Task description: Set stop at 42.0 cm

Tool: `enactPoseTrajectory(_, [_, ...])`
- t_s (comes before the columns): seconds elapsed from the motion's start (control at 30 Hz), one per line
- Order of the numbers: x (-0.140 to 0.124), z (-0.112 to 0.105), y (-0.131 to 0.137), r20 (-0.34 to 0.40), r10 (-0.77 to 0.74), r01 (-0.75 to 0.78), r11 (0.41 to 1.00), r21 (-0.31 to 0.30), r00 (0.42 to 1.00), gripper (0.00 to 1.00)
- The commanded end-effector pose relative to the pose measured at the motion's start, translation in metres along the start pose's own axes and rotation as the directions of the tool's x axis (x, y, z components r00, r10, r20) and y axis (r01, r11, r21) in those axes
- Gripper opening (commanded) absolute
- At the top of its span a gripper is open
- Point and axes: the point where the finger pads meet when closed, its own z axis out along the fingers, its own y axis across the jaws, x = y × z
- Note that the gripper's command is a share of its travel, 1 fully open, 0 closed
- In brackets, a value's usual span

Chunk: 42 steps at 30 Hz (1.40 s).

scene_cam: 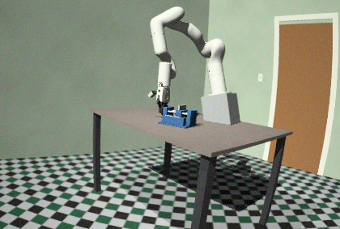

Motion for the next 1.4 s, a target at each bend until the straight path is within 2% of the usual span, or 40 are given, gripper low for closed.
enactPoseTrajectory(0.0, [0.0,-0.007,0.001,-0.001,0.0,0.0,1.0,0.0,1.0,0.06])
enactPoseTrajectory(1.37, [0.0,-0.023,-0.006,-0.001,0.0,0.0,1.0,0.0,1.0,0.06])
